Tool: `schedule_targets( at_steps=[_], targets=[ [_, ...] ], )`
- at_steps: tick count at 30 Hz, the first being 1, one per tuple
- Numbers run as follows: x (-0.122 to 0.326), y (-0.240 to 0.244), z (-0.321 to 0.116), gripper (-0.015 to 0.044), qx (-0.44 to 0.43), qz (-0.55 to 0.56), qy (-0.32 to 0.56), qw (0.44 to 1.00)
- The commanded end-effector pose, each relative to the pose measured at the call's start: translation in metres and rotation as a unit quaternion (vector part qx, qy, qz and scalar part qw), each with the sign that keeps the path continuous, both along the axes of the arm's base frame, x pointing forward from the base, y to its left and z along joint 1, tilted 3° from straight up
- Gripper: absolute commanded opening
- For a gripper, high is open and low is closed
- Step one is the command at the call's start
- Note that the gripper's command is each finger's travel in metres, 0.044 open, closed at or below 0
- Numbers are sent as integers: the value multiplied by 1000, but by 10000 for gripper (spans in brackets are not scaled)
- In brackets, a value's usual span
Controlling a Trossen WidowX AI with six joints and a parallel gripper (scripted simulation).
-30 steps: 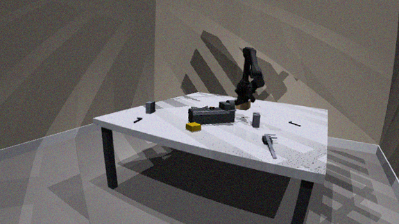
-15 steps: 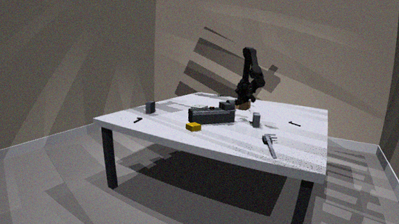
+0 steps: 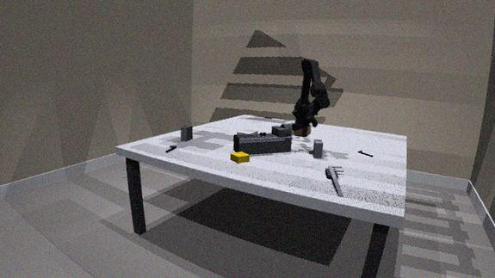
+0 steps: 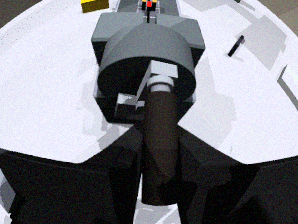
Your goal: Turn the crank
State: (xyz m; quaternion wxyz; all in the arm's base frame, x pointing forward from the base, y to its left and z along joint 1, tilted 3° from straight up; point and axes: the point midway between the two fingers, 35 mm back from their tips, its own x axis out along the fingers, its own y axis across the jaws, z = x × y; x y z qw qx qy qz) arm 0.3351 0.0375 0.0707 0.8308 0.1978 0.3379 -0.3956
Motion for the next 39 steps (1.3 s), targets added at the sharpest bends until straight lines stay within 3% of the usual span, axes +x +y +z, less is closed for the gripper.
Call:
schedule_targets(
  at_steps=[1, 39],
  targets=[
    [7, 6, 3, 0, 6, 2, -10, 1000],
    [15, 11, -2, 0, 6, 2, -10, 1000]
  ],
)
